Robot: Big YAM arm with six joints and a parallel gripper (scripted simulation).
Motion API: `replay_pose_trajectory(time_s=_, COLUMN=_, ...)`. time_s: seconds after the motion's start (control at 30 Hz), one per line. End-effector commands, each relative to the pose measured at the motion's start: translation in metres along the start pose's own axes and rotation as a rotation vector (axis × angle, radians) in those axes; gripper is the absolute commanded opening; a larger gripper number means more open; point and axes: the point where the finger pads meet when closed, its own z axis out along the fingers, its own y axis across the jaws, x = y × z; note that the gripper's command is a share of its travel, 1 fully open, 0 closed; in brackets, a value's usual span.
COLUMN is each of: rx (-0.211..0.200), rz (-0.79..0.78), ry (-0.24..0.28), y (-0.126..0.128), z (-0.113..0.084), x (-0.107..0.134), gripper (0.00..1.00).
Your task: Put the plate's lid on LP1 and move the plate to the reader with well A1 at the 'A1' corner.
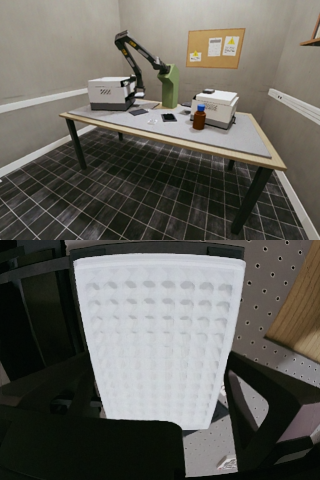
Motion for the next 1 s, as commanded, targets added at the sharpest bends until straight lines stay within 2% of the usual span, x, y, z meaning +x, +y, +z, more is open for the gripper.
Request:
replay_pose_trajectory(time_s=0.0, rx=0.003, rz=-0.003, ry=0.003, y=-0.0014, z=0.0043, x=0.0020, gripper=0.86)
replay_pose_trajectory(time_s=0.97, rx=-0.001, rz=-0.014, ry=0.009, y=0.0043, z=0.0098, x=0.0043, gripper=0.86)
